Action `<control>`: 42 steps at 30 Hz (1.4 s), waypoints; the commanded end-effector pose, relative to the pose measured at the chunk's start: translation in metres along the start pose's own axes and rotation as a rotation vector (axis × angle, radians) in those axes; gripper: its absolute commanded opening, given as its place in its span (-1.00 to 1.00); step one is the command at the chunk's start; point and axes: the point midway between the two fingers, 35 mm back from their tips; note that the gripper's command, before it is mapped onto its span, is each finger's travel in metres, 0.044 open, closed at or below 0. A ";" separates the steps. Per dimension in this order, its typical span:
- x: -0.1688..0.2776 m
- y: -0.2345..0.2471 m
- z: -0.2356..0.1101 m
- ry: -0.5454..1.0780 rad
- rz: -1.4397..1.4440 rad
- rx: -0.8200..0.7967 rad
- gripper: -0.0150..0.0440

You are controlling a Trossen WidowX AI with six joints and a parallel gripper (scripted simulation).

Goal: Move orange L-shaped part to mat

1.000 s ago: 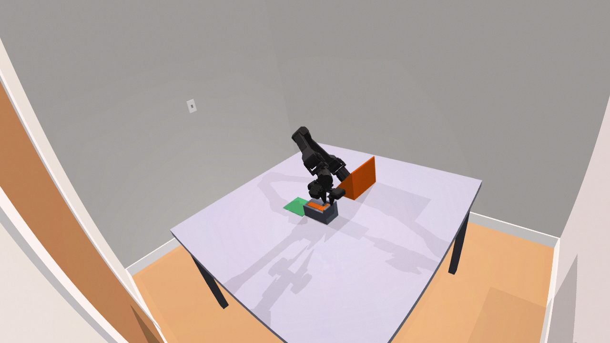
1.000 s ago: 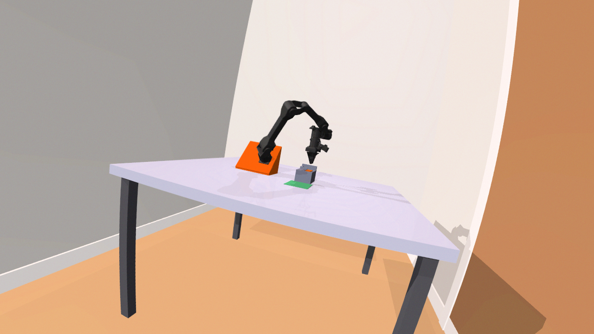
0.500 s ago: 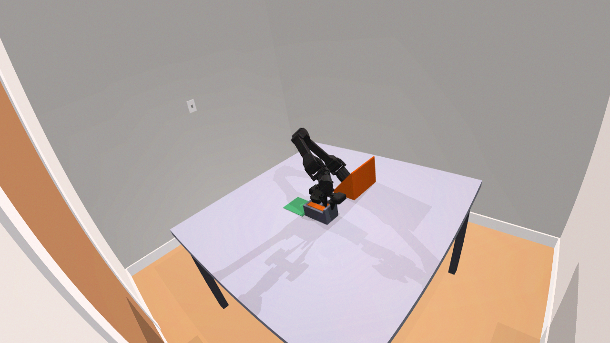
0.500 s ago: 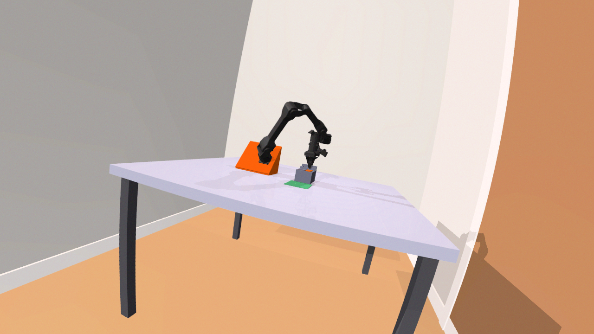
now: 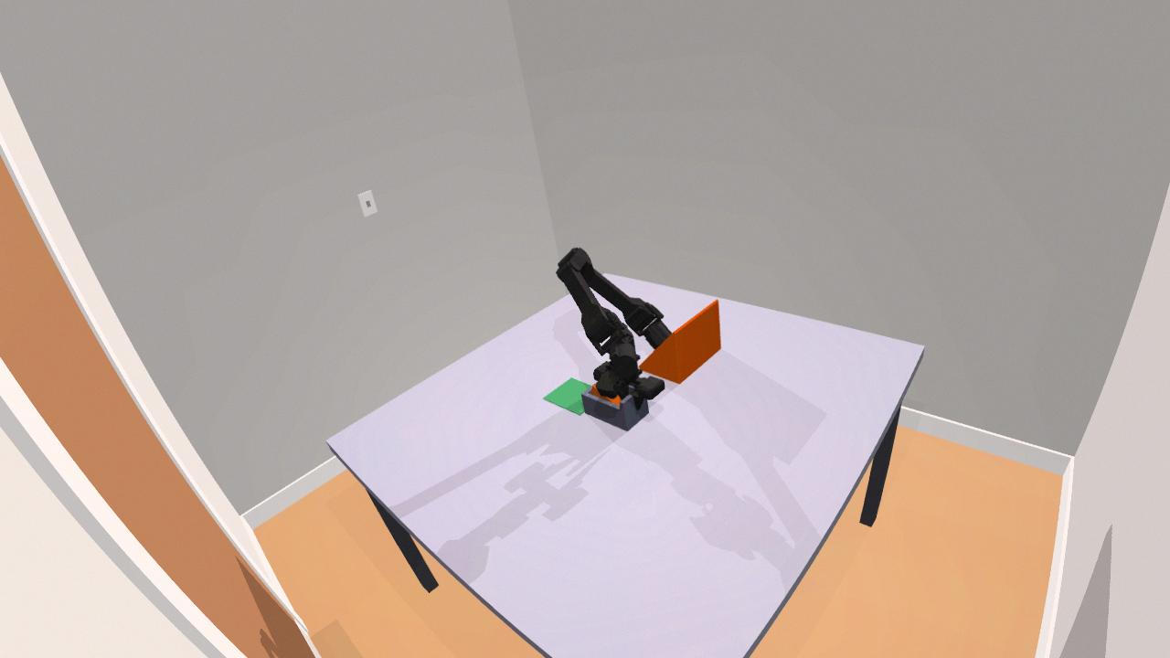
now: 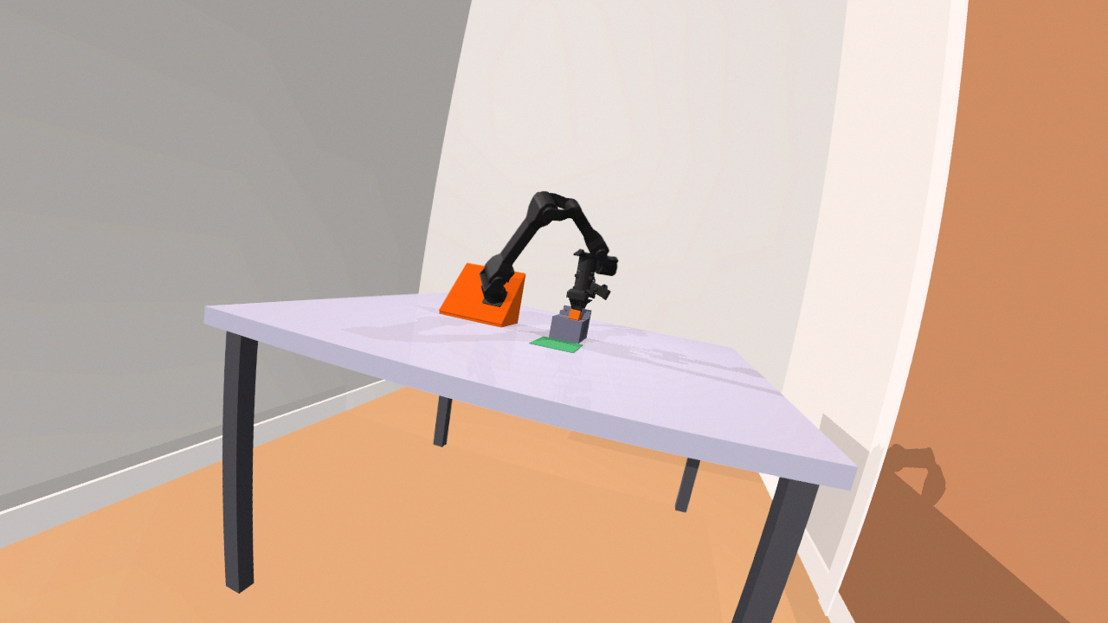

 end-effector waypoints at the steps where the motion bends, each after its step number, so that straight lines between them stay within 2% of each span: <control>1: 0.002 -0.001 0.011 0.007 -0.007 0.009 0.12; 30: 0.001 0.002 0.009 -0.002 -0.003 0.000 0.12; 39: 0.000 0.011 -0.004 0.007 -0.007 0.007 0.12; 42: -0.002 0.010 -0.027 0.007 -0.008 0.005 0.12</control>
Point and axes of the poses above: the point midway between the two fingers, 35 mm back from their tips, its own z axis out along the fingers, its own y axis across the jaws, x = y × z, and after that the axes turned 8 degrees about -z, right-handed
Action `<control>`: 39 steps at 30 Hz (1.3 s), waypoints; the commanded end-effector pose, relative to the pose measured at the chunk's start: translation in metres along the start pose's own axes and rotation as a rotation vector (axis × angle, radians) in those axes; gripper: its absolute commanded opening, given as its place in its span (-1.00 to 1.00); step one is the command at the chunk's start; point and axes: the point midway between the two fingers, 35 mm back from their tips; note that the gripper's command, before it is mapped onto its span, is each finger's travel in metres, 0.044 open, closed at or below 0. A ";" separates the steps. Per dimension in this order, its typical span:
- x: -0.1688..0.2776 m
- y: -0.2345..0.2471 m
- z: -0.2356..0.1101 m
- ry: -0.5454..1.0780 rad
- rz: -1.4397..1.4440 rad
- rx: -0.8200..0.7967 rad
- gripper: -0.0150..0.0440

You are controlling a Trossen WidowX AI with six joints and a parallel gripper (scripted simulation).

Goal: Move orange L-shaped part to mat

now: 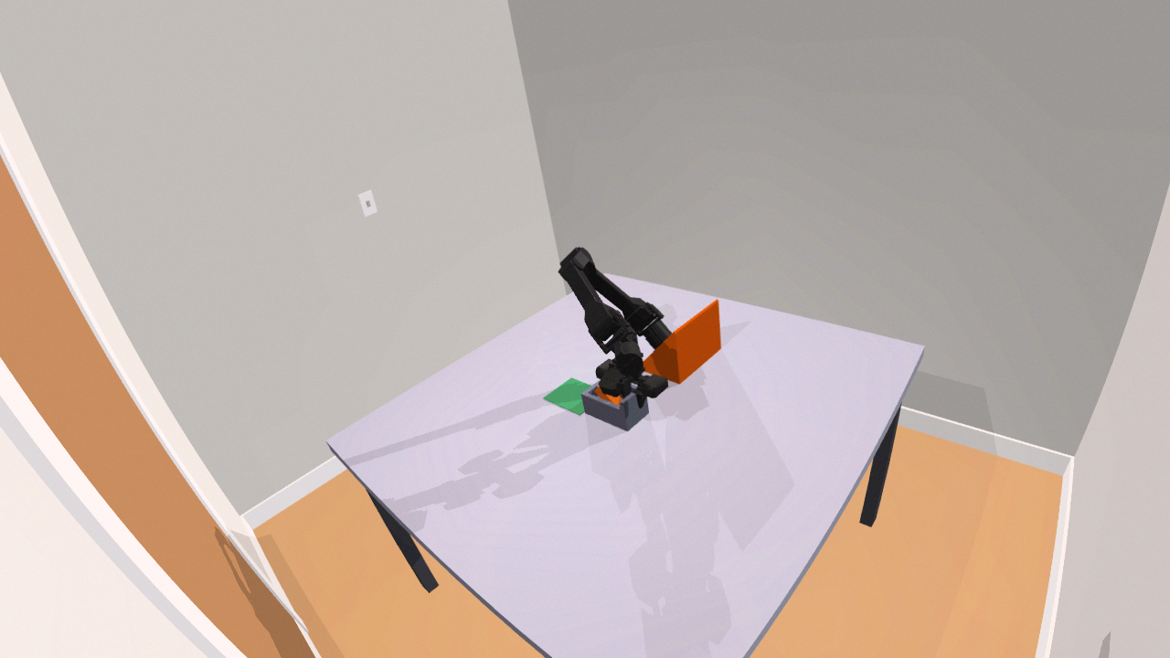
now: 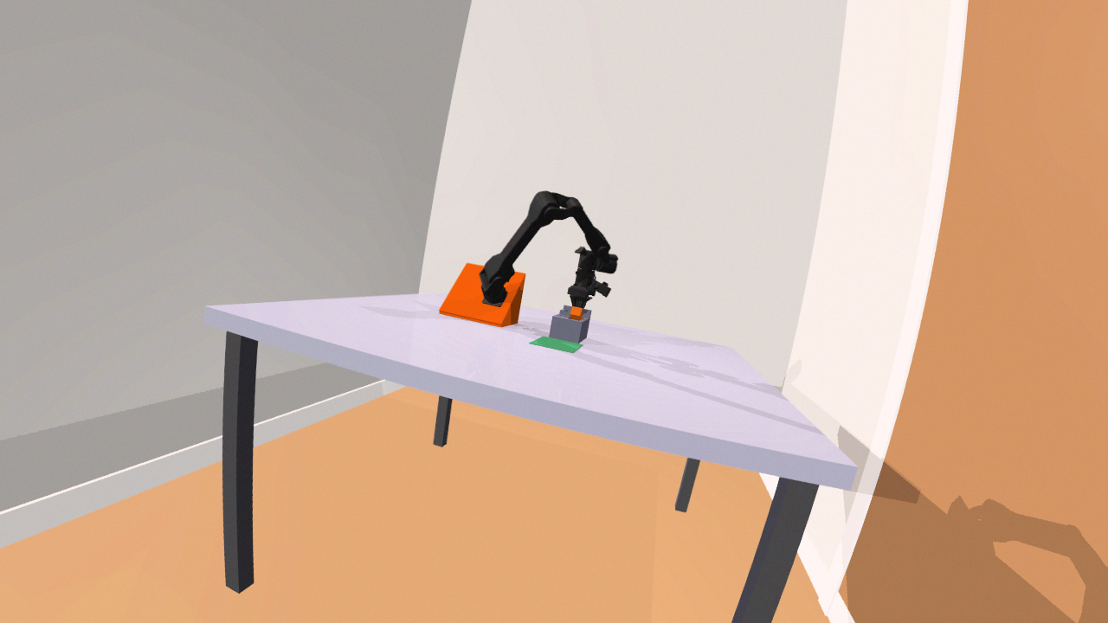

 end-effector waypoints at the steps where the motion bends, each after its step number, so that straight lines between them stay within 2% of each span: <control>1: -0.002 0.000 -0.029 0.001 0.003 -0.005 0.12; 4: 0.000 -0.006 -0.075 0.002 0.002 -0.005 0.12; 6: 0.002 -0.009 -0.087 0.003 0.002 -0.005 0.12; 36: 0.000 -0.007 -0.084 -0.014 0.000 -0.009 0.12; 39: -0.001 -0.012 -0.084 -0.013 0.101 -0.009 0.39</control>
Point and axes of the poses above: the point midway between the two fingers, 35 mm back from their tips, its own z axis out along the fingers, its own y axis across the jaws, x = y × z, and after that the axes turned 8 degrees about -z, right-handed
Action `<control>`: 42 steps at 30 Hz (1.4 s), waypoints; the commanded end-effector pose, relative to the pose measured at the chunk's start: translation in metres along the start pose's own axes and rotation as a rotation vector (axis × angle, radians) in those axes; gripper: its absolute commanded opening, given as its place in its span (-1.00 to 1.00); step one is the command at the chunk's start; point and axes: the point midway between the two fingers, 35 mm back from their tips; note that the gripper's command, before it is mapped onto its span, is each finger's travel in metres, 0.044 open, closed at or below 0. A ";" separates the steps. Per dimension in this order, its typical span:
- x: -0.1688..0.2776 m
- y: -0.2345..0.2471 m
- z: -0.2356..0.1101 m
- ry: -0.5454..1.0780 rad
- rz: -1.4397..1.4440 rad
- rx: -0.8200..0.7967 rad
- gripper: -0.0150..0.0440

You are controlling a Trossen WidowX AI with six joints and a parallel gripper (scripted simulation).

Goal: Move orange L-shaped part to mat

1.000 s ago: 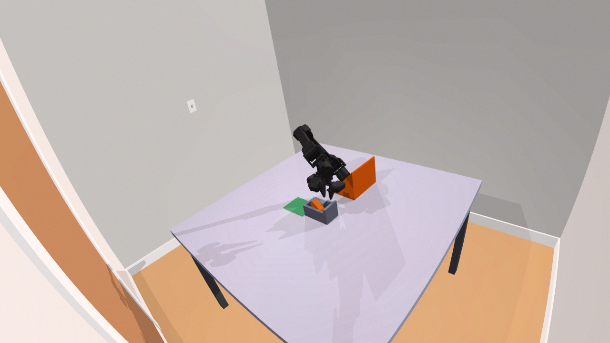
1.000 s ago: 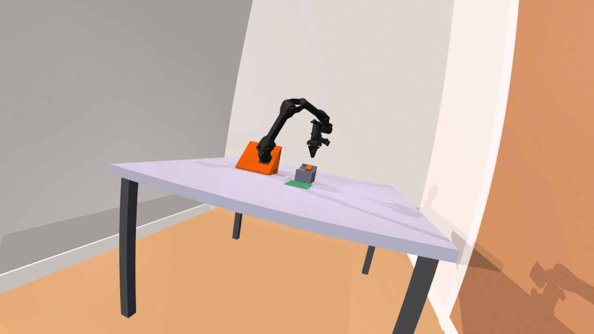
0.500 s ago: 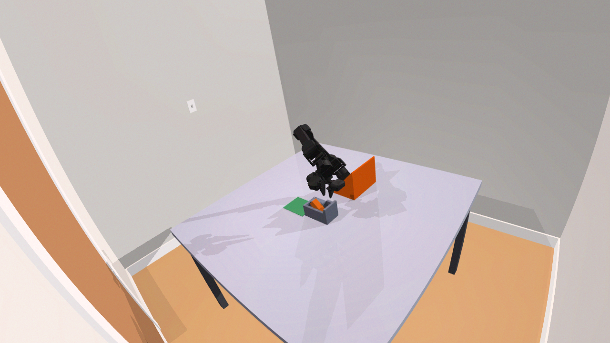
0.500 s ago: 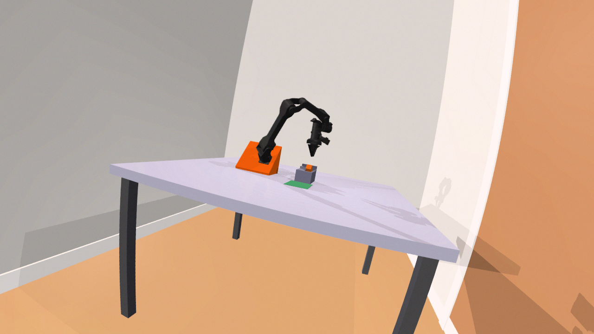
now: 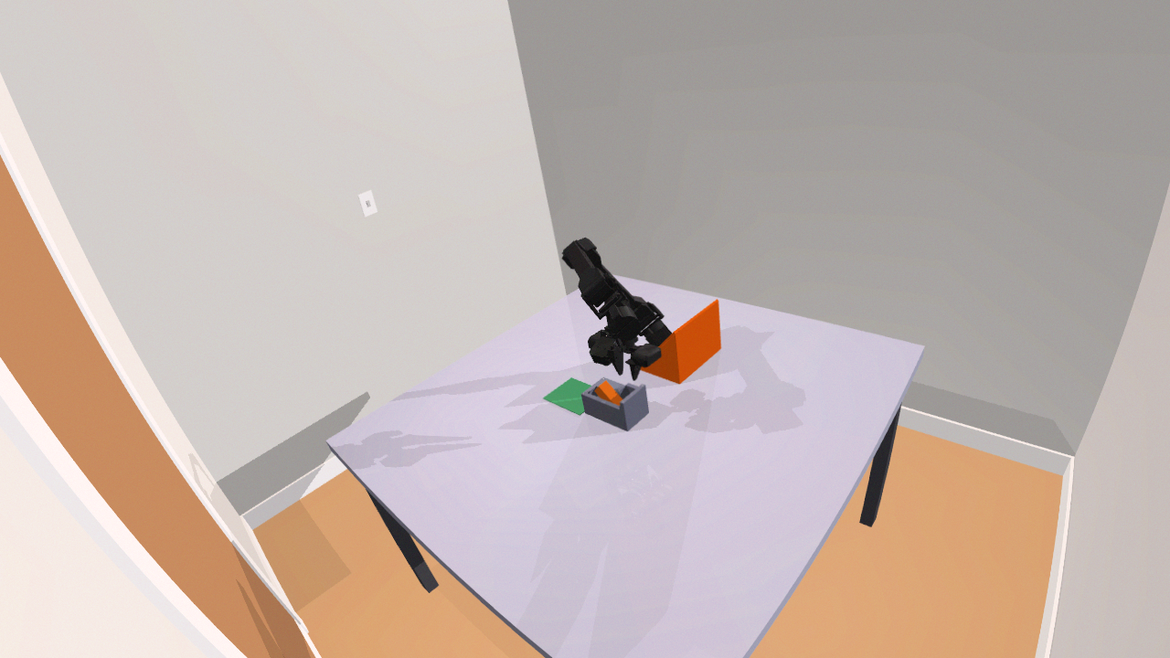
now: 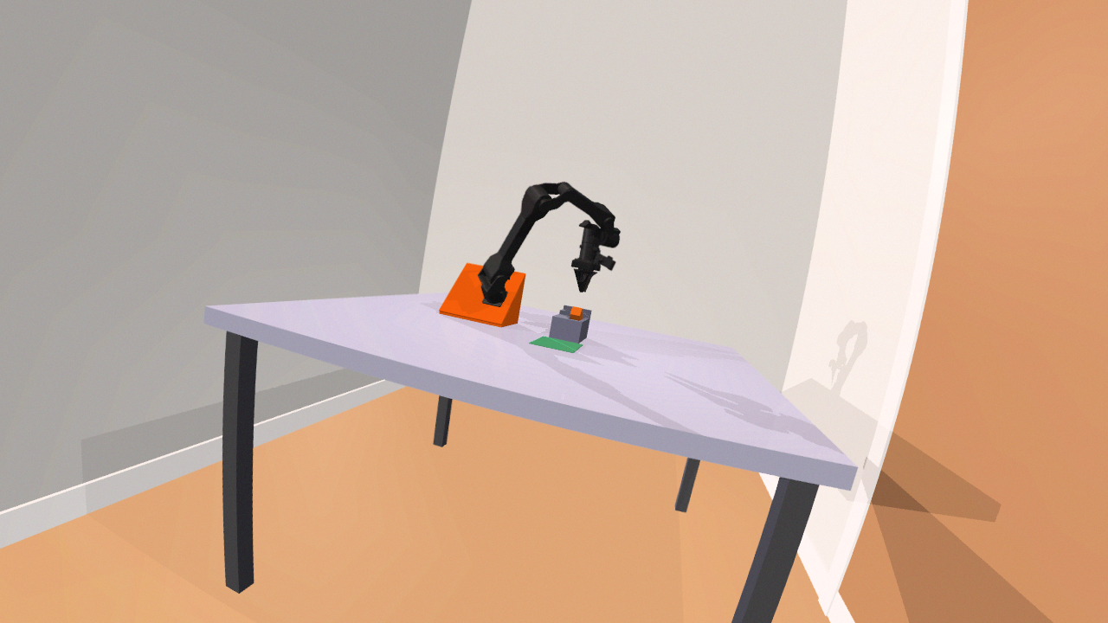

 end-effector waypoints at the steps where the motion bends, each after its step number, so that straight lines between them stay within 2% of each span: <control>1: -0.001 -0.008 0.000 0.001 0.140 0.001 0.46; 15: 0.000 -0.076 -0.003 0.006 1.529 0.021 0.46; 33: 0.000 -0.077 -0.002 0.006 1.547 0.021 0.46; 42: 0.000 -0.077 0.028 0.005 1.547 0.022 0.46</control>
Point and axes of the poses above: the point midway between the two fingers, 35 mm back from their tips, its own z axis out along the fingers, its own y axis across the jaws, x = y × z, and after that the axes turned 8 degrees about -z, right-handed
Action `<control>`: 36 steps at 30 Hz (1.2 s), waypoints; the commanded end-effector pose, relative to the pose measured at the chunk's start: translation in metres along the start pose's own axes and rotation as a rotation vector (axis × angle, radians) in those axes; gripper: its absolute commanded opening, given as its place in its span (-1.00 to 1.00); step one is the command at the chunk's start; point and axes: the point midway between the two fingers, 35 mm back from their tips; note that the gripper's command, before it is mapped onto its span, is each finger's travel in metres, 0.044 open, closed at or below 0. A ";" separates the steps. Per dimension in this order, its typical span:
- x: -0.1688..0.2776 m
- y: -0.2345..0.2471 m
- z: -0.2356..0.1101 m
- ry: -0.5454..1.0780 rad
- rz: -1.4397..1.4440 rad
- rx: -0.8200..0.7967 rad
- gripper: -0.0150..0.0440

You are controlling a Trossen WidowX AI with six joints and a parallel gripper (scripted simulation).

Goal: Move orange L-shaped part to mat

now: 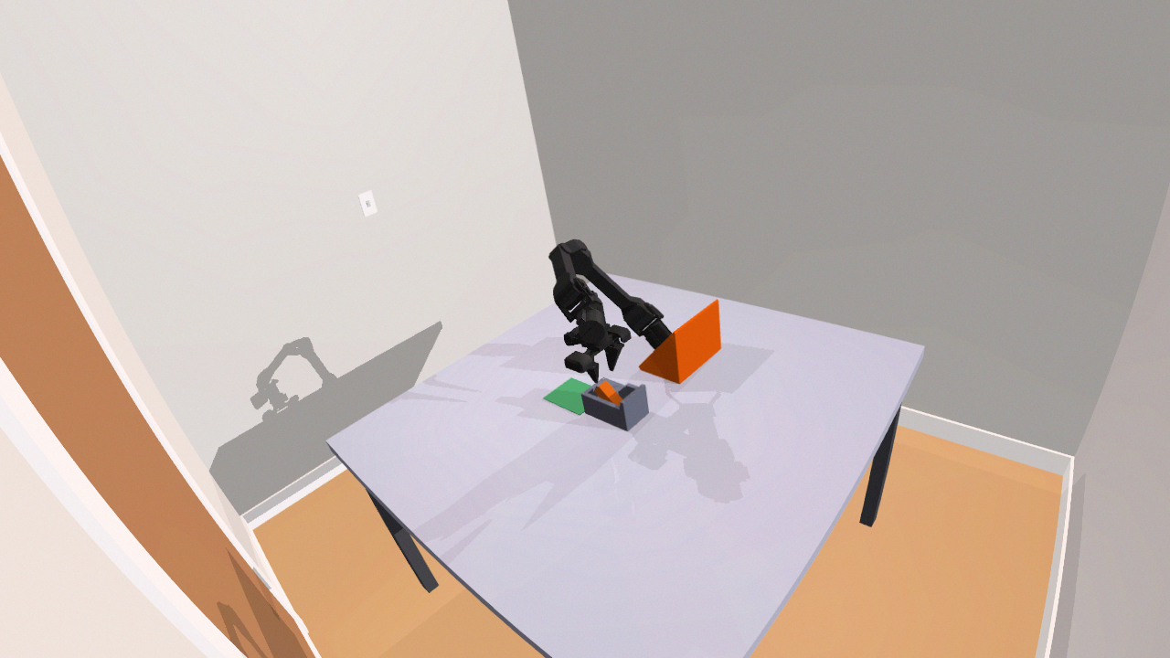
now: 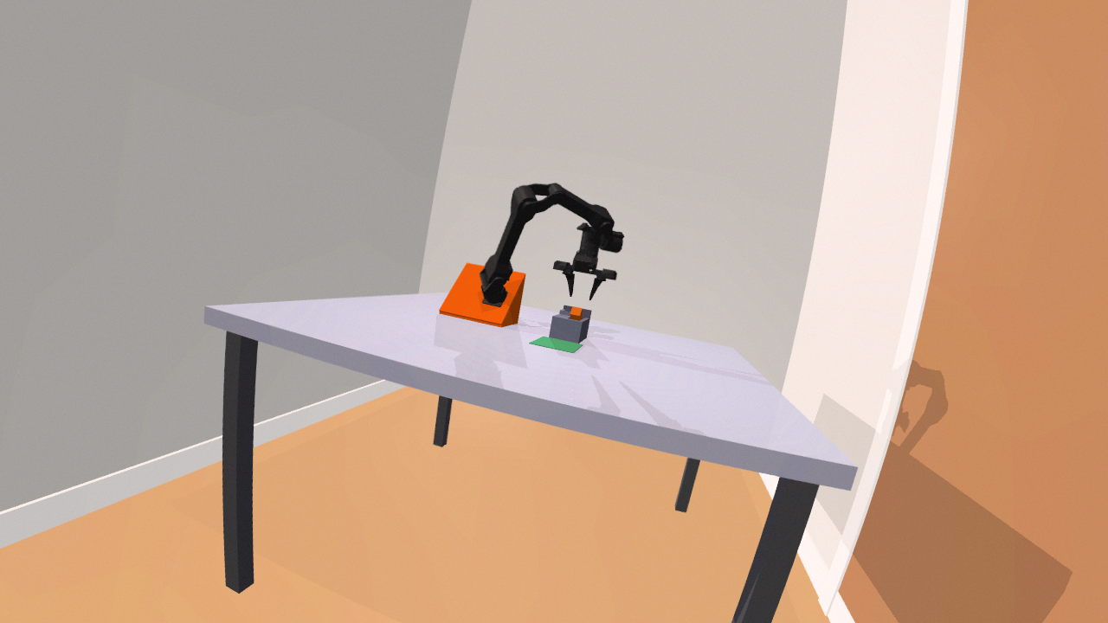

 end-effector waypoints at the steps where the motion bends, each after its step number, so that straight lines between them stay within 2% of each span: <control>1: -0.002 -0.001 0.011 -0.005 0.001 0.001 0.46; 36: -0.002 -0.001 0.059 -0.007 0.002 0.001 0.46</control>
Point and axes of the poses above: the point midway between the two fingers, 35 mm back from their tips, its own z axis out along the fingers, its own y axis across the jaws, x = y × z, and after that the axes turned 8 degrees about -z, right-handed
